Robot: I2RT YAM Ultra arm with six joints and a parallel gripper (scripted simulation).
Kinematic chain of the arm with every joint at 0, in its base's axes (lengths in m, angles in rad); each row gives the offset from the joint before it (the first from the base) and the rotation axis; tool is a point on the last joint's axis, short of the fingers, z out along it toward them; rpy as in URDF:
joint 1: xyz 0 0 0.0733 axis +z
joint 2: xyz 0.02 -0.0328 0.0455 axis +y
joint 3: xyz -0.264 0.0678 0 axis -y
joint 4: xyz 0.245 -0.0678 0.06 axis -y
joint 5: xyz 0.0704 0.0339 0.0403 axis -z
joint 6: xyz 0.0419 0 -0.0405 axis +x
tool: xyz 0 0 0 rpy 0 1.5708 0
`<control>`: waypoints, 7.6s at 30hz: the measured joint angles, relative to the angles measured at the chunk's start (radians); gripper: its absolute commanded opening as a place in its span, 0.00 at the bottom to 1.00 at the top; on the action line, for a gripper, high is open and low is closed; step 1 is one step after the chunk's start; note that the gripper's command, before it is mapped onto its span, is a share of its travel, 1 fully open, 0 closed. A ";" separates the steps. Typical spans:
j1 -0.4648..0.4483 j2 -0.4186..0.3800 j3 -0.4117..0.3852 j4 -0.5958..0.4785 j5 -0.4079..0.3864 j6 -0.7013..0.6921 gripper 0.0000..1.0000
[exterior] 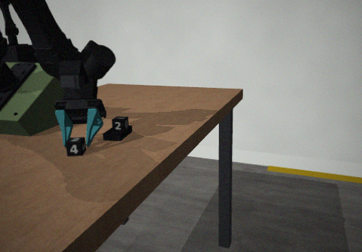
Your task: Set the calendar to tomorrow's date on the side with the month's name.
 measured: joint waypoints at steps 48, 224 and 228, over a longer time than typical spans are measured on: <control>0.000 0.000 0.000 0.000 0.000 0.000 0.27; -0.264 -0.291 0.772 -1.790 -0.874 0.383 0.27; -0.279 -0.265 0.797 -1.828 -0.914 0.369 0.27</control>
